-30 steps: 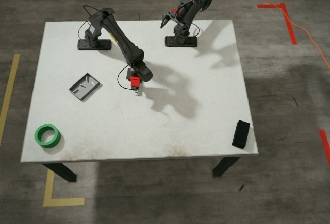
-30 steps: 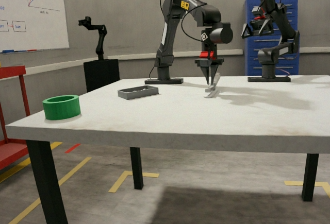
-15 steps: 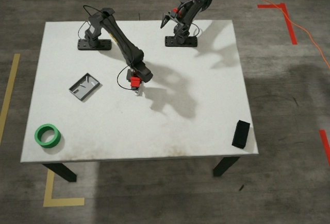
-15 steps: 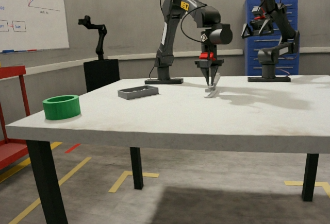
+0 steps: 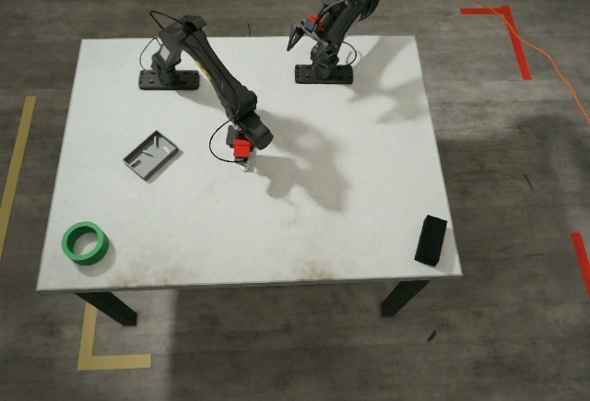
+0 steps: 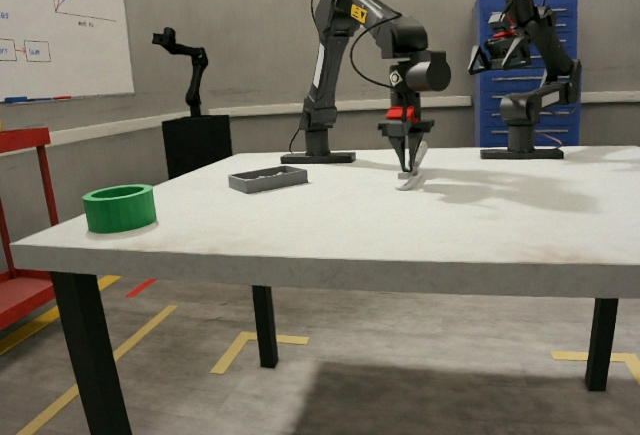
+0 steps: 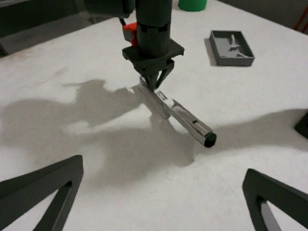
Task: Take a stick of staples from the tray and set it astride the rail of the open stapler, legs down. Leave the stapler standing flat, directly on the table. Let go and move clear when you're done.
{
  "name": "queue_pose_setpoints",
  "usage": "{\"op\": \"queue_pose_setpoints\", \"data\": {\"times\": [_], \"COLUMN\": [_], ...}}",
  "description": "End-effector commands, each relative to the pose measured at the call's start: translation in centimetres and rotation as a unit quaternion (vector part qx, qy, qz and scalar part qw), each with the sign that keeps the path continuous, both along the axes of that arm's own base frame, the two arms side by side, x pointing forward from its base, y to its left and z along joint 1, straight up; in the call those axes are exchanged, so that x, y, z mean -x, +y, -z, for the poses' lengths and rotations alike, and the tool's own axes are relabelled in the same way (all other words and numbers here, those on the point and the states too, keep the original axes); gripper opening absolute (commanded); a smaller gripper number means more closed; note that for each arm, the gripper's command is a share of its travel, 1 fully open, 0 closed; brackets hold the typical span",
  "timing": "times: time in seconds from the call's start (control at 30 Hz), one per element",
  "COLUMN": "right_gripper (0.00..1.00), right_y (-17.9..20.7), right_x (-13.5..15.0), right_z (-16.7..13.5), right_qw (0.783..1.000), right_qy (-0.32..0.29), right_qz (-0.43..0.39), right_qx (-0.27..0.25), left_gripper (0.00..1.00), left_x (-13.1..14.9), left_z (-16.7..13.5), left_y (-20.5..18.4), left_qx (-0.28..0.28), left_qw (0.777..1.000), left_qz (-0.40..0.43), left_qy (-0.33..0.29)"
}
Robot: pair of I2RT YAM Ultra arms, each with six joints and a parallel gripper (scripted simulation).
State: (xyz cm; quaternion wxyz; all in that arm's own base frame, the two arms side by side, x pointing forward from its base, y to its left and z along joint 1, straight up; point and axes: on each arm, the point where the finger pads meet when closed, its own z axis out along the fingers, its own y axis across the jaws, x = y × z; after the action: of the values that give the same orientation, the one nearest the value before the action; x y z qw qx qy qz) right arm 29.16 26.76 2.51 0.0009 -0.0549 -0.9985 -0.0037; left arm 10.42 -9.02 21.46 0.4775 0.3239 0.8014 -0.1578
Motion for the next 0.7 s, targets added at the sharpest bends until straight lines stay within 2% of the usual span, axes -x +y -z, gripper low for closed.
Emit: {"op": "queue_pose_setpoints", "data": {"times": [0.0, 0.23, 0.33, 0.57, 0.6, 0.67], "right_gripper": [0.06, 0.06, 0.06, 0.06, 0.17, 0.18], "right_y": [0.0, 0.0, 0.2, 0.2, 0.2, 0.1], "right_x": [0.0, 0.2, -0.1, -0.1, -0.1, -0.3], "right_z": [0.8, 1.2, -0.1, -0.3, -0.3, -0.8], "right_qw": [1.0, 1.0, 1.0, 1.0, 1.0, 1.0], "right_qy": [0.001, 0.004, 0.007, 0.007, 0.007, 0.002], "right_qz": [0.002, -0.001, -0.002, -0.002, -0.002, -0.002], "right_qx": [0.0, 0.0, 0.003, 0.003, 0.003, -0.001], "left_gripper": [1.0, 1.0, 1.0, 1.0, 1.0, 1.0], "left_x": [0.1, 0.1, 0.1, 0.1, 0.1, 0.1], "left_z": [-0.1, -0.1, -0.1, -0.1, -0.1, -0.1], "left_y": [0.1, 0.1, 0.1, 0.1, 0.1, 0.1], "left_qx": [0.002, 0.002, 0.002, 0.002, 0.002, 0.002], "left_qw": [1.0, 1.0, 1.0, 1.0, 1.0, 1.0], "left_qz": [-0.001, -0.001, -0.001, -0.001, -0.001, -0.001], "left_qy": [-0.005, -0.005, -0.005, -0.005, -0.005, -0.005]}}
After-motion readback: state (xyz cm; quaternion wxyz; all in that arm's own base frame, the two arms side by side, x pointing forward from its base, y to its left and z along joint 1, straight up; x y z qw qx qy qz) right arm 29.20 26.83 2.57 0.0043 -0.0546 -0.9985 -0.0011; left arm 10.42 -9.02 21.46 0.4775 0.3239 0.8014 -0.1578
